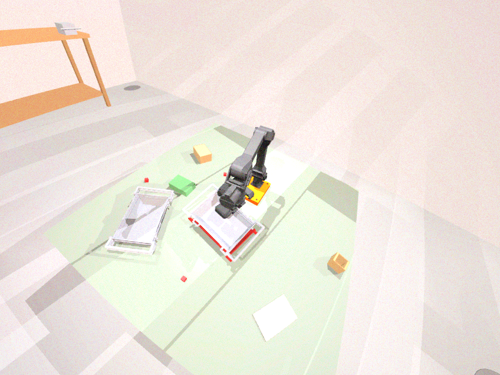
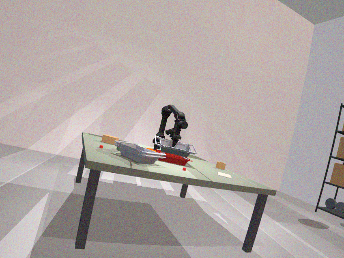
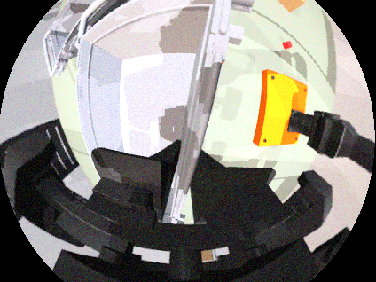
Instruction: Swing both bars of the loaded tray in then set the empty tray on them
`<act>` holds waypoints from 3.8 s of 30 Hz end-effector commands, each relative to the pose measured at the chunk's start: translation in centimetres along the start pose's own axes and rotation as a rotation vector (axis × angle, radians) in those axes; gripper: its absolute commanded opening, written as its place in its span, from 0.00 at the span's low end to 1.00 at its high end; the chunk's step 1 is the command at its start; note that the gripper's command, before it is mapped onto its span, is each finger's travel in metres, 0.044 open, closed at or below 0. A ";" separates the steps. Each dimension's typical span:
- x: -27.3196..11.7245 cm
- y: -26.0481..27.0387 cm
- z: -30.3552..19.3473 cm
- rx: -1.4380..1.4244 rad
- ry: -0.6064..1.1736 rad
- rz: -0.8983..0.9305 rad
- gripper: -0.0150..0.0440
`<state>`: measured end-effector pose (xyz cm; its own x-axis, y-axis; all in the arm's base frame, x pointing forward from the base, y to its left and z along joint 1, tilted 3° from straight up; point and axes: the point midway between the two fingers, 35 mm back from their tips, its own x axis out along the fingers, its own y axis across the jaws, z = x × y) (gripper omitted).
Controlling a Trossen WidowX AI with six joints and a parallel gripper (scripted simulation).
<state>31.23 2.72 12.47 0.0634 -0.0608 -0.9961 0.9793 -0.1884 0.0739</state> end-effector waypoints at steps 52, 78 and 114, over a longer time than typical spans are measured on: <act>1.4 -0.8 0.0 0.004 -0.001 -0.030 0.25; 1.4 -0.8 0.0 0.004 -0.001 -0.030 0.25; 2.1 -1.1 0.0 0.004 -0.001 -0.030 0.25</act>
<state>30.81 2.72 11.24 0.0688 -0.0609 -0.9958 0.9790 -0.1880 0.0791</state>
